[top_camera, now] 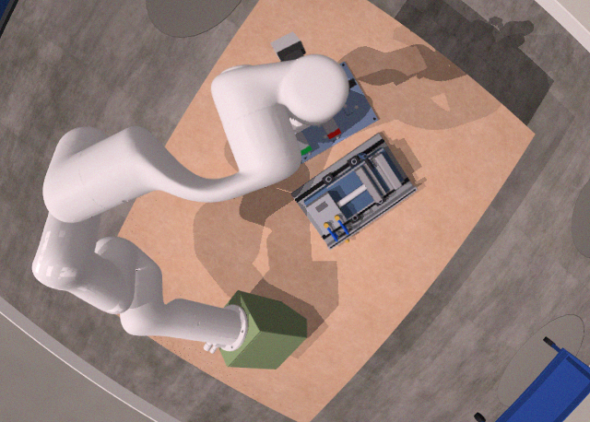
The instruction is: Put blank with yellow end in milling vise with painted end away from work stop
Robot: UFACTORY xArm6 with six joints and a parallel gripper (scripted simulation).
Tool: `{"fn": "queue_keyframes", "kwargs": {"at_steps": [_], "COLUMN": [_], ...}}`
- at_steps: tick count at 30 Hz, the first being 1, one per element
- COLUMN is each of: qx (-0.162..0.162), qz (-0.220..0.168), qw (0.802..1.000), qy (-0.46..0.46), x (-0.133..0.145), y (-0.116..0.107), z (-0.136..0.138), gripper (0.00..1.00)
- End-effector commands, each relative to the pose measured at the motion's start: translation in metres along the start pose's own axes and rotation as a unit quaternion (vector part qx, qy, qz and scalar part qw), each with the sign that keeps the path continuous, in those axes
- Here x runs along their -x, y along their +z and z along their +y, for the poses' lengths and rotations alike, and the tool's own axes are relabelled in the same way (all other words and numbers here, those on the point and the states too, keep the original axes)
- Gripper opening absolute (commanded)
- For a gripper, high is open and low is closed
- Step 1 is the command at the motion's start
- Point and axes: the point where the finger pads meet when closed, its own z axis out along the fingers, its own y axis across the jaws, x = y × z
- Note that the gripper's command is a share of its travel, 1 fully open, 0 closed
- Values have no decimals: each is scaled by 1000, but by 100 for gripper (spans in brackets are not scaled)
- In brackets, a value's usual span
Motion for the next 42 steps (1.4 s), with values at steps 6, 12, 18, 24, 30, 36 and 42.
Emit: {"fn": "queue_keyframes", "kwargs": {"at_steps": [6,12,18,24,30,36,42], "qx": [2,2,2,2,2,2,2], "qz": [0,0,0,0,0,0,0], "qw": [1000,1000,1000,1000,1000,1000,1000], "qy": [0,0,0,0,0,0,0], "x": [1,1,-19,-49,-49,-79,-108], "y": [-1,-1,-1,-1,-1,-1,-2], "z": [1,1,2,3,3,4,5], "gripper": [100,100,100,100,100,100,100]}}
